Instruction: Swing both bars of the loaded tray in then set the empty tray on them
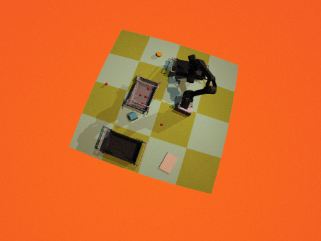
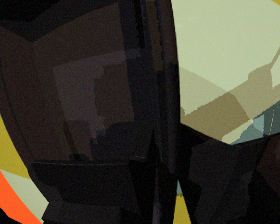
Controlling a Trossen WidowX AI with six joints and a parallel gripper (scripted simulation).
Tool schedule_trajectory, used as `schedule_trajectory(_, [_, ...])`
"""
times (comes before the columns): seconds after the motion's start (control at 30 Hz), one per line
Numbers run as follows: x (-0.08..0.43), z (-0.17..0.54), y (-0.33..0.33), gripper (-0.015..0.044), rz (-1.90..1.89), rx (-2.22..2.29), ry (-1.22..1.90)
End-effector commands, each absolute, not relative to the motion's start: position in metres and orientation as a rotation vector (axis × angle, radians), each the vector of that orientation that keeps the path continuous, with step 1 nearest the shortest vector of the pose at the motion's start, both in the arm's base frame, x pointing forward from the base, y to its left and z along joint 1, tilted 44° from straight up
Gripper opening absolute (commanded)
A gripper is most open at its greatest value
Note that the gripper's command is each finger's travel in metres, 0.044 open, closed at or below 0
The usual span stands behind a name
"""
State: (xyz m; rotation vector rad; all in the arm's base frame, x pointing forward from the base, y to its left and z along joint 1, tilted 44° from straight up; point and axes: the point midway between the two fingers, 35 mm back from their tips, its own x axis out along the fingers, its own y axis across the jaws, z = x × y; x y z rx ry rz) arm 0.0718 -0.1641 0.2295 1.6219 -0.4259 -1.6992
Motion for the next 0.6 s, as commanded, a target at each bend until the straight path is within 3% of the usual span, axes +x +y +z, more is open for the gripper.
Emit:
schedule_trajectory(0.0, [0.068, 0.241, -0.153, 0.0000, -1.699, 1.622, -0.432])
schedule_trajectory(0.57, [0.066, 0.262, -0.147, 0.0000, -1.695, 1.619, -0.435])
